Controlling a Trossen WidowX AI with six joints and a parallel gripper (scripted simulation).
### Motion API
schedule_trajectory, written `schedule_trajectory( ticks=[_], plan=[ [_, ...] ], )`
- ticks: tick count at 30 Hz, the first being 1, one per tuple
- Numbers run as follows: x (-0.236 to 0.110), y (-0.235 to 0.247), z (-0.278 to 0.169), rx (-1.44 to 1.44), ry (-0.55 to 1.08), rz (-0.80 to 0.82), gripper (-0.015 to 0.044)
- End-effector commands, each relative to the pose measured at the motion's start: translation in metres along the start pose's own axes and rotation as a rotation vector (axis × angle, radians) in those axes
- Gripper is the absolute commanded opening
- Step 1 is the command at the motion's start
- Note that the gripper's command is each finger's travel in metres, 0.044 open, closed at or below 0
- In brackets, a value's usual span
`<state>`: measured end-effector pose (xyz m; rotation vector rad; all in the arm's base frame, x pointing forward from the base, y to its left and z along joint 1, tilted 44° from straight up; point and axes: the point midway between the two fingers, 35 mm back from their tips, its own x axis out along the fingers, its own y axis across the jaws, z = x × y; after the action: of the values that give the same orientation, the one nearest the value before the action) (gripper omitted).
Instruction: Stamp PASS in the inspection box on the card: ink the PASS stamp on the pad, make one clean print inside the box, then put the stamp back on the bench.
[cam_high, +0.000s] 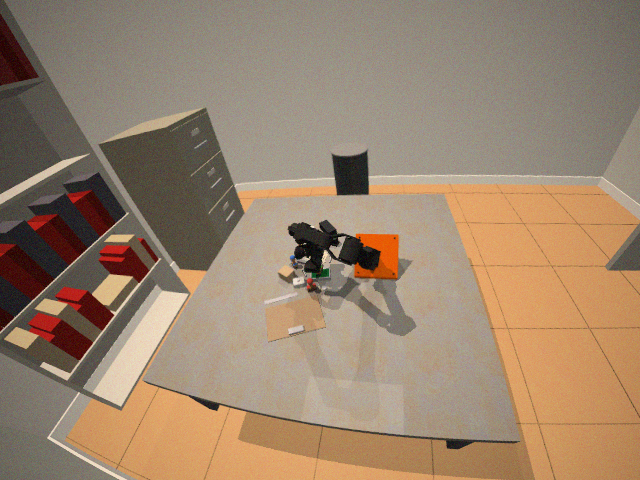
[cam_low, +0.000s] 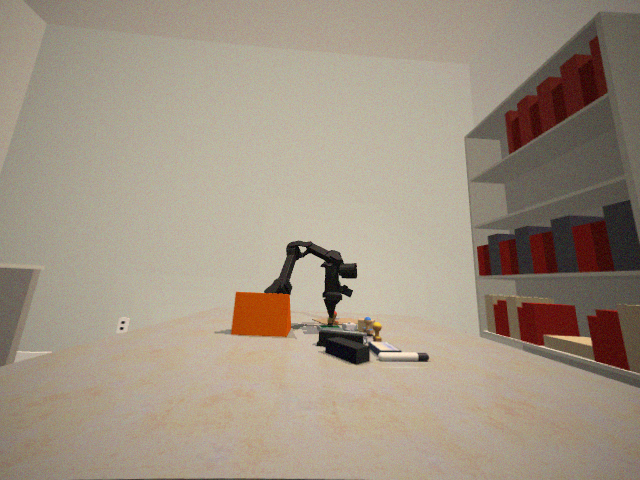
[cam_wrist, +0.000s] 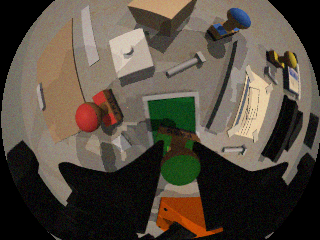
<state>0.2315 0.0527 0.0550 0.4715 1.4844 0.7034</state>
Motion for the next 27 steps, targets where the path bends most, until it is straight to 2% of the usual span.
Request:
schedule_trajectory(
  ticks=[1,27],
  plan=[
    [0.0036,0.0007,-0.001,0.008,-0.002,0.007,0.0],
    [0.0094,0.001,-0.0013,0.0,-0.002,0.008,0.0]
  ],
)
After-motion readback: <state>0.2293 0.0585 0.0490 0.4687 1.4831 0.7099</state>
